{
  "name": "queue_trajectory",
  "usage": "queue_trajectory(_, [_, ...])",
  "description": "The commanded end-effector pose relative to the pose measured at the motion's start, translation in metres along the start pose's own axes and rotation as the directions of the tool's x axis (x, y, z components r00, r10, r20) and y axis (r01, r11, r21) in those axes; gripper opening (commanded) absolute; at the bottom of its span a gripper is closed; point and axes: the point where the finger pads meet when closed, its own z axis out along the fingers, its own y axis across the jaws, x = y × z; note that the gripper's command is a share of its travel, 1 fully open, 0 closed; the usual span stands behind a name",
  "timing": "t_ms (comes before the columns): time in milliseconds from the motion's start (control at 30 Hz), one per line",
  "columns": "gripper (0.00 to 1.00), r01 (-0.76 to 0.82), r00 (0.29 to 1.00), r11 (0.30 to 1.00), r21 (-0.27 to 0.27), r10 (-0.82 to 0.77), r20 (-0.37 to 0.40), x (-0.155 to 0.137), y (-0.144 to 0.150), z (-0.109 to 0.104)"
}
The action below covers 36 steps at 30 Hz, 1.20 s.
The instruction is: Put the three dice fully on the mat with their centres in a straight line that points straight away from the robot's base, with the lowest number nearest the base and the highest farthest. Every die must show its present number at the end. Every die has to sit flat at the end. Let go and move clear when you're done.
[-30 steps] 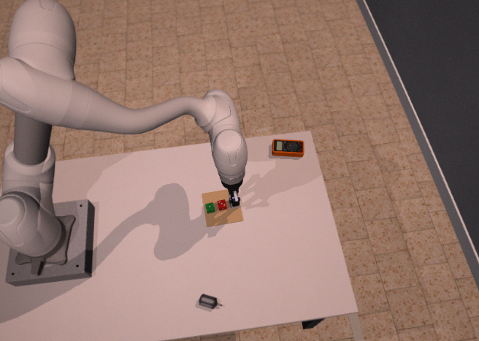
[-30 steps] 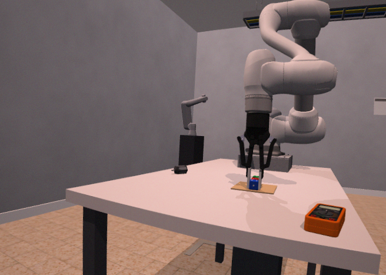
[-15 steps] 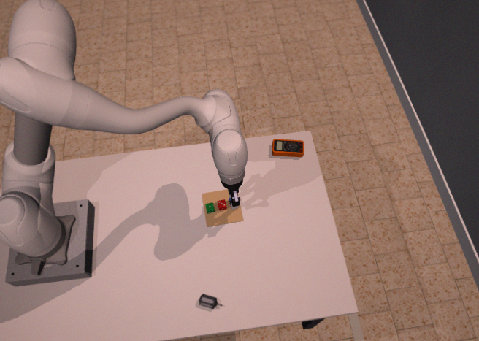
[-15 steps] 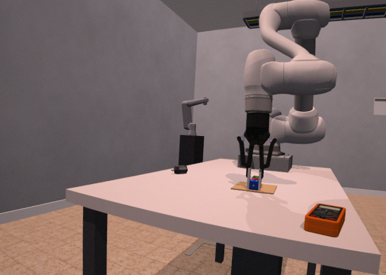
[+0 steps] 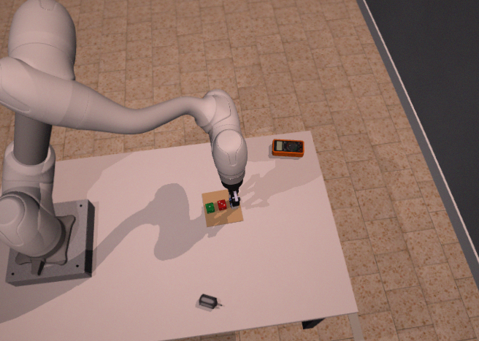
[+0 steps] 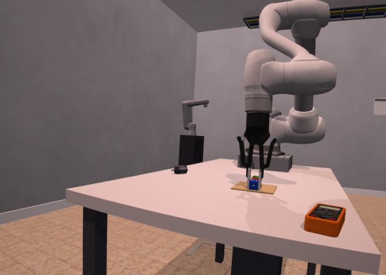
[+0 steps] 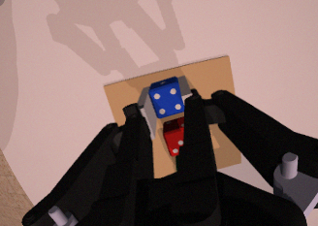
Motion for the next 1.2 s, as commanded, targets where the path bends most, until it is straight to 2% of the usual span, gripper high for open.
queue_trajectory(0, [0.24, 0.0, 1.0, 1.0, -0.002, 0.0, 0.001, -0.0015, 0.0041, 0.0045])
queue_trajectory(200, [0.24, 0.0, 1.0, 1.0, -0.002, 0.0, 0.001, -0.0015, 0.0041, 0.0045])
queue_trajectory(700, [0.35, 0.0, 1.0, 1.0, -0.002, 0.0, 0.001, -0.0015, 0.0041, 0.0045])
queue_trajectory(1167, [0.35, 0.0, 1.0, 1.0, -0.002, 0.0, 0.004, -0.002, 0.0041, -0.0013])
